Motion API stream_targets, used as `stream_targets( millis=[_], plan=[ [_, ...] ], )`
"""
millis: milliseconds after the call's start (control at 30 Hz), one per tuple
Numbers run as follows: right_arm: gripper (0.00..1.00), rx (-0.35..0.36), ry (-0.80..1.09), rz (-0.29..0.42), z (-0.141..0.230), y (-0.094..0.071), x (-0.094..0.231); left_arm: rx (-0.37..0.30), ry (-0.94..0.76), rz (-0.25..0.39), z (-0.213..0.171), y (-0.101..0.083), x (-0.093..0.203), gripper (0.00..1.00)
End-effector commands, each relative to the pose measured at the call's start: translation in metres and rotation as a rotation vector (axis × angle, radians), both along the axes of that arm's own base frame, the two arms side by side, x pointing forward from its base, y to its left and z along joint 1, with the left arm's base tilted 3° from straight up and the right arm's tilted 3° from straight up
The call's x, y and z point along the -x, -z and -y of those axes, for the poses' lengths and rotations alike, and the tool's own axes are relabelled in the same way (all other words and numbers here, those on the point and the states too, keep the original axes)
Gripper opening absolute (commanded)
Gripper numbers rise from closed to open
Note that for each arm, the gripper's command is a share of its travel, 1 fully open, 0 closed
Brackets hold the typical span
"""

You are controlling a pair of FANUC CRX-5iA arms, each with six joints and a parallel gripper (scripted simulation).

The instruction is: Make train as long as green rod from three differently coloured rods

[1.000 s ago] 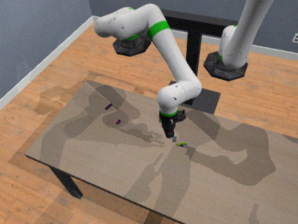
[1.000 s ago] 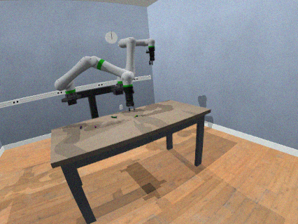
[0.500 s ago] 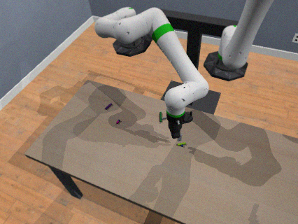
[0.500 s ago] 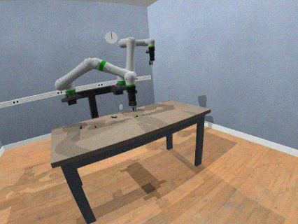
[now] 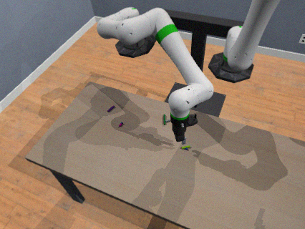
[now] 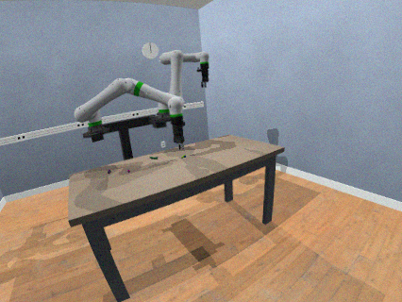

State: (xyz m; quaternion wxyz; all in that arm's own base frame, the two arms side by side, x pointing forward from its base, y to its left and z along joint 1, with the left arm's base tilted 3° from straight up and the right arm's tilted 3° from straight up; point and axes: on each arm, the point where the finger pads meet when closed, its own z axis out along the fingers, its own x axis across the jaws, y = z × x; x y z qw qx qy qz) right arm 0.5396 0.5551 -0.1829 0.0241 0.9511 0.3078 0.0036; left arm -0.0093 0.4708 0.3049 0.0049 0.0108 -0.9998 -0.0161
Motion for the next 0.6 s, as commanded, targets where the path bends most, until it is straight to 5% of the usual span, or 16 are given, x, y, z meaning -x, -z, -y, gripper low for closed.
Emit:
stream_targets(
  millis=[0, 567],
  plan=[
    [0.54, -0.002, 0.000, 0.002, -0.001, -0.001, -0.001, -0.002, 0.000, 0.000, 0.000, -0.001, 0.000, 1.00],
    [0.54, -0.002, 0.000, 0.002, 0.000, 0.014, -0.001, -0.002, 0.000, 0.000, 0.000, -0.001, 0.000, 1.00]
  ],
)
